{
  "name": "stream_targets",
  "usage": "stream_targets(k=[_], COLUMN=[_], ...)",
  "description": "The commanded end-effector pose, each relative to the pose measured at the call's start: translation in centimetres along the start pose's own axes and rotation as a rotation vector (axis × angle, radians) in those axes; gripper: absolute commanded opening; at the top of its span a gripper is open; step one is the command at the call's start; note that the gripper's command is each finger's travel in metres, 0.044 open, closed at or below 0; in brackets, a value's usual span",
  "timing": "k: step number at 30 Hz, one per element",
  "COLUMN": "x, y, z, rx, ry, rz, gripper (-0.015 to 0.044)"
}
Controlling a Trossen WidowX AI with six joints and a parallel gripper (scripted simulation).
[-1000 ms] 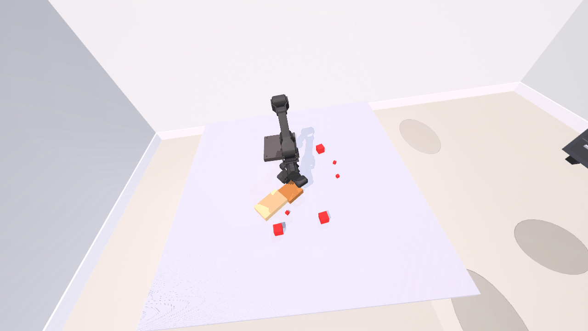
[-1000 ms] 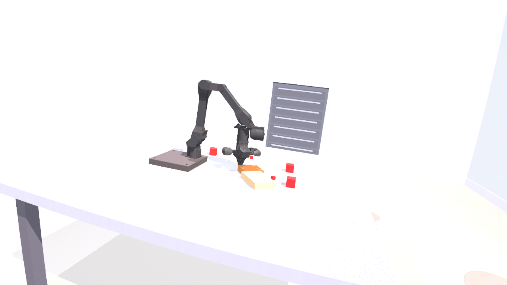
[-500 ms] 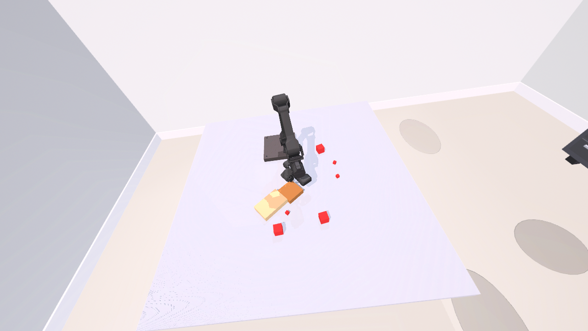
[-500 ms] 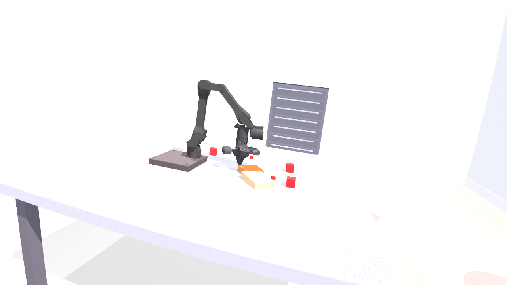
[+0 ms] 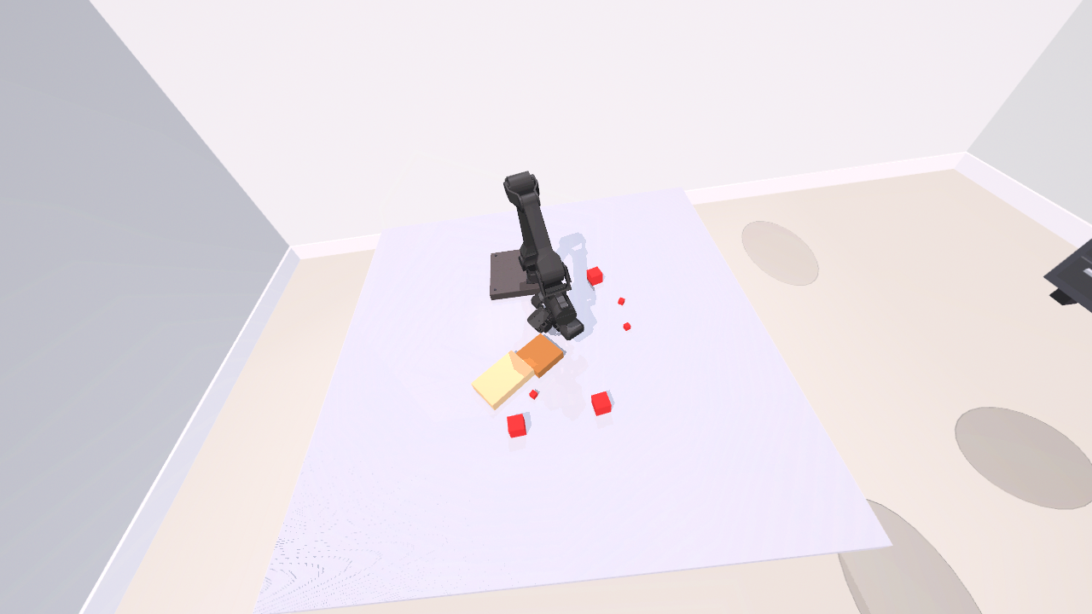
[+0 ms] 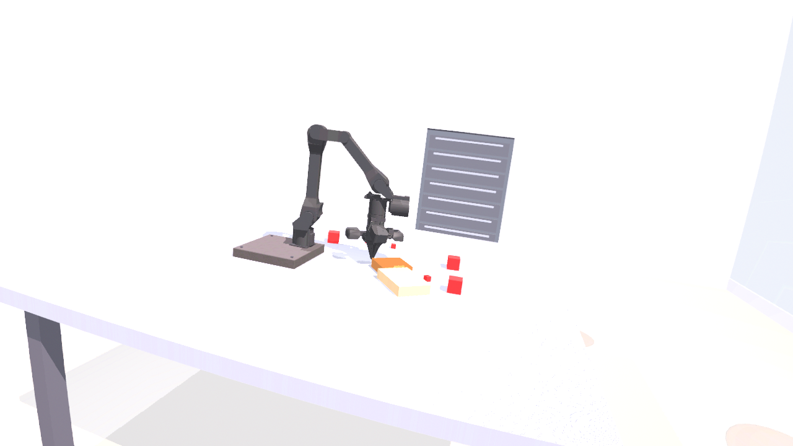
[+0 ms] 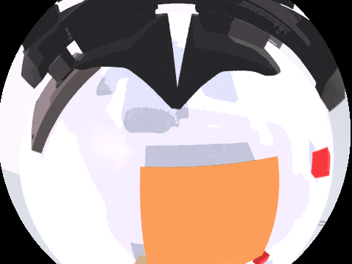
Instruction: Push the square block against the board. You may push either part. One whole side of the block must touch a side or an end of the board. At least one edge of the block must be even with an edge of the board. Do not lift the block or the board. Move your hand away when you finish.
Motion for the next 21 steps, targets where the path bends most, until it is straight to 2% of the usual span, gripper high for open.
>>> stream_targets(k=[1,4,10,21], x=[0.1,0.0,0.1,1.1], y=[-2.6,-5.4,-5.2,-5.9], z=[0.2,0.0,0.4,3.5], rx=[0.008,0.009,0.023,0.024], ry=[0.001,0.002,-0.022,-0.395], rz=[-0.001,-0.003,-0.002,-0.008], gripper=[0.0000,0.0000,0.0000,0.0000])
Point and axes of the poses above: the point midway between the two fingers, 35 mm back from their tips, its own y axis out along the fingers, its own z axis across the jaws, x = y × z, the point moved 8 cm from there along -y, back along the fingers, and after that the axes turned 14 degrees about y, right-handed, at the moved point
